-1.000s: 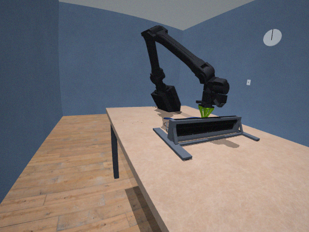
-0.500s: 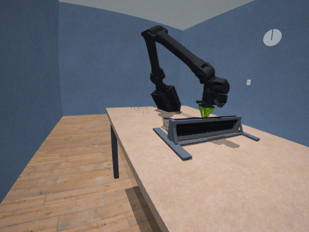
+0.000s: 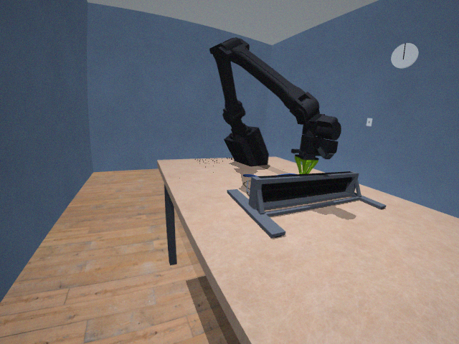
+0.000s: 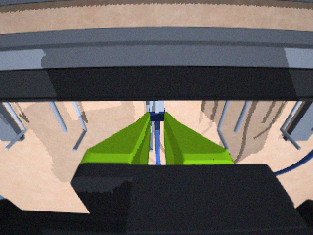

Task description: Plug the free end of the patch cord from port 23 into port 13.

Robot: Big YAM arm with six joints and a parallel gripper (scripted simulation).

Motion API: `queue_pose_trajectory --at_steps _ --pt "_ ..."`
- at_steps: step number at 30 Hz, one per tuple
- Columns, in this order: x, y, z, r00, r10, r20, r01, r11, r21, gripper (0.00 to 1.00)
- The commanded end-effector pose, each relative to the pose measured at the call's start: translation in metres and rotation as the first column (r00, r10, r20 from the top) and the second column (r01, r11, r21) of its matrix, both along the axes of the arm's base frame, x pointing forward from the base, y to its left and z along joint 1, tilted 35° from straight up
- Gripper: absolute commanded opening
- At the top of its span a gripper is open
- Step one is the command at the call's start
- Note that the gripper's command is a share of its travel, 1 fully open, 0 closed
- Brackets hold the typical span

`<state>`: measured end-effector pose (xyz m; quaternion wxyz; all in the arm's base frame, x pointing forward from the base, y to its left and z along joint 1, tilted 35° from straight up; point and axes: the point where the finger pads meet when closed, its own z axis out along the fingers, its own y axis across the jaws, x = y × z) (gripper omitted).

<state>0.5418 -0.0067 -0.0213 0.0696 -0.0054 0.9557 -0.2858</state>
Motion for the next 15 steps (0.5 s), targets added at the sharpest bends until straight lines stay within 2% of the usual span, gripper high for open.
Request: queue_pose_trajectory --at_steps 1,15 --pt "0.0204 -0.0060 0.0066 1.000 -0.008 0.026 0.008 1.000 0.001 0.00" --pt "0.0231 -0.0056 0.0070 0.999 -0.007 0.036 0.007 1.000 0.002 0.00"
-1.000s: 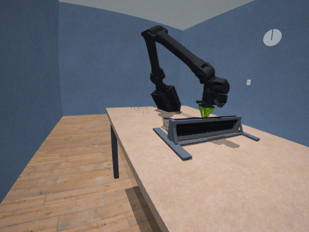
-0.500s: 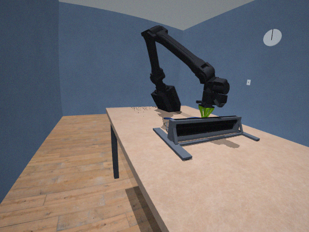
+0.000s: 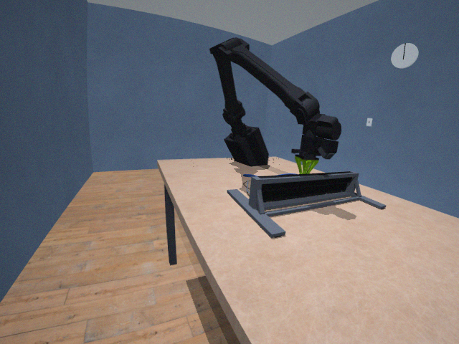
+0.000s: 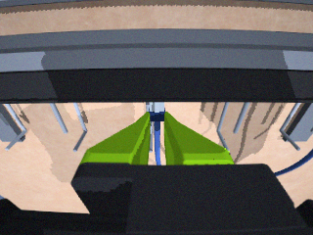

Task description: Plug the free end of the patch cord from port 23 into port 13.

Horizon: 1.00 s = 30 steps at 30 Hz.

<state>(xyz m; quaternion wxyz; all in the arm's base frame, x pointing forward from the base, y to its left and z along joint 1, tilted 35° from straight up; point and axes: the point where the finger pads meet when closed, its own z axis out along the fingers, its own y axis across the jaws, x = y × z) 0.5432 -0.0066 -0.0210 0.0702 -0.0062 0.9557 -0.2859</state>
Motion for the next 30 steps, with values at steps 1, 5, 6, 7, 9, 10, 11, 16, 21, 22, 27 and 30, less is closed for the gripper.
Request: queue_pose_trajectory --at_steps 1,5,6,7,9,10,11,16,21,22,27,30 --pt "0.0220 -0.0058 0.0067 0.999 -0.009 0.035 0.009 1.000 0.002 0.00" --pt "0.0225 -0.0057 0.0068 0.999 -0.010 0.035 0.010 1.000 0.003 0.00" --pt "0.0225 -0.0057 0.0068 0.999 -0.011 0.034 0.011 1.000 0.003 0.00" --pt "0.0225 -0.0057 0.0068 0.999 -0.011 0.033 0.011 1.000 0.003 0.00" --pt "0.0225 -0.0057 0.0068 0.999 -0.011 0.033 0.011 1.000 0.003 0.00" --pt "0.0225 -0.0057 0.0068 0.999 -0.012 0.032 0.012 1.000 0.003 0.00" --pt "0.0223 -0.0058 0.0068 0.999 -0.012 0.031 0.012 1.000 0.003 0.00" --pt "0.0215 -0.0059 0.0068 1.000 -0.014 0.026 0.013 1.000 0.002 0.00" --pt "0.0208 -0.0059 0.0068 1.000 -0.014 0.024 0.014 1.000 0.002 0.00" --pt "0.0207 -0.0059 0.0068 1.000 -0.014 0.024 0.014 1.000 0.002 0.00" --pt "0.0205 -0.0058 0.0069 1.000 -0.015 0.023 0.015 1.000 0.003 0.00" --pt "0.0205 -0.0058 0.0069 1.000 -0.015 0.022 0.015 1.000 0.003 0.00"
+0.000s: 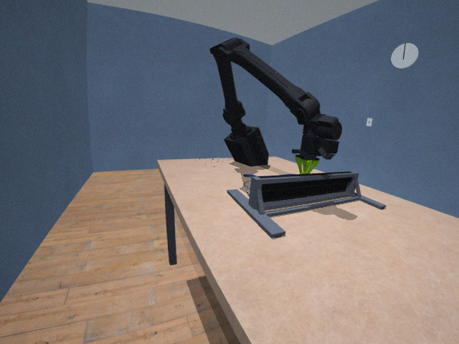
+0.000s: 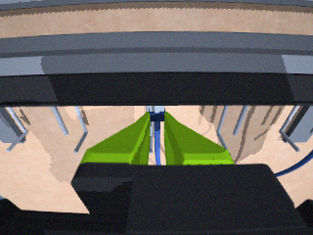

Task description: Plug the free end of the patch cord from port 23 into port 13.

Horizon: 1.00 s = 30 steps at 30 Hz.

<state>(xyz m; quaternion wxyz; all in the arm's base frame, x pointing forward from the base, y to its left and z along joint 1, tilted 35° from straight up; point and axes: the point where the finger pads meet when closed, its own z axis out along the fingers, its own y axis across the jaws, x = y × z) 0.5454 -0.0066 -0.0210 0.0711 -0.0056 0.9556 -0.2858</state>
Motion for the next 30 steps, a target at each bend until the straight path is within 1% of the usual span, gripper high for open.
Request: queue_pose_trajectory --at_steps 1,13,30 --pt "0.0184 -0.0058 0.0070 1.000 -0.014 0.020 0.014 1.000 0.002 0.00" --pt "0.0202 -0.0055 0.0074 1.000 -0.016 0.018 0.016 1.000 0.003 0.00" --pt "0.0242 -0.0047 0.0080 0.999 -0.019 0.034 0.019 1.000 0.008 0.00"
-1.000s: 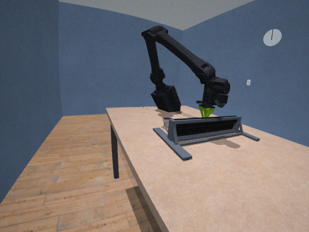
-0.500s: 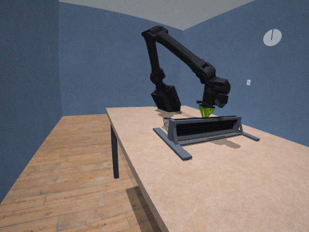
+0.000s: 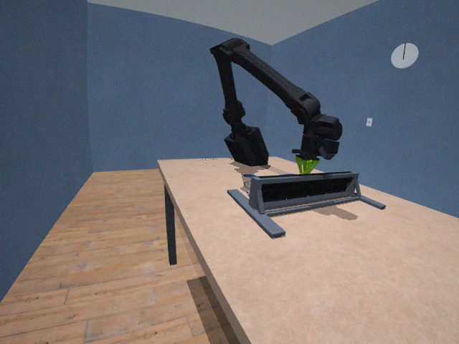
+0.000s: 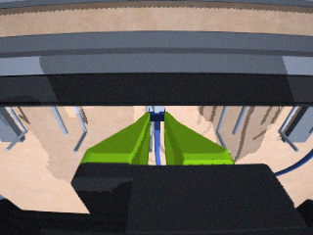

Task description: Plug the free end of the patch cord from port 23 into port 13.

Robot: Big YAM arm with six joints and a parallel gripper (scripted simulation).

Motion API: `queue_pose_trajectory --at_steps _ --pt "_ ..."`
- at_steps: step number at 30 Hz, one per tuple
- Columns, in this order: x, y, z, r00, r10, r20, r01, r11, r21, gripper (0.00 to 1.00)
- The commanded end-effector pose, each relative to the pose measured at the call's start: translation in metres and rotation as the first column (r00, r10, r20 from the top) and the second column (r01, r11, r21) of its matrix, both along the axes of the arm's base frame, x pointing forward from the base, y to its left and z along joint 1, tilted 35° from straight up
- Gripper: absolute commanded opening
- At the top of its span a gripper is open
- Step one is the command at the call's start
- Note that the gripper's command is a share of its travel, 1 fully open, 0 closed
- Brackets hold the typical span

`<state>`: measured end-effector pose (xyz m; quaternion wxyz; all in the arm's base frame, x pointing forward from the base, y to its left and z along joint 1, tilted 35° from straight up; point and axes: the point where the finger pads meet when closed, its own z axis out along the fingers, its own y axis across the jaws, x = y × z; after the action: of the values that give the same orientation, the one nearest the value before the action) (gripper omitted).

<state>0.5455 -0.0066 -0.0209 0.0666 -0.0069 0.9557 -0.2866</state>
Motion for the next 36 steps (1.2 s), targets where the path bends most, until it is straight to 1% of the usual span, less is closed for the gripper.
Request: queue_pose_trajectory --at_steps 1,9,36 --pt "0.0242 -0.0046 0.0079 0.999 -0.020 0.044 0.019 1.000 0.010 0.00" --pt "0.0243 -0.0045 0.0080 0.999 -0.026 0.040 0.026 1.000 0.011 0.00" --pt "0.0317 -0.0030 0.0104 0.998 -0.025 0.061 0.024 1.000 0.017 0.00"
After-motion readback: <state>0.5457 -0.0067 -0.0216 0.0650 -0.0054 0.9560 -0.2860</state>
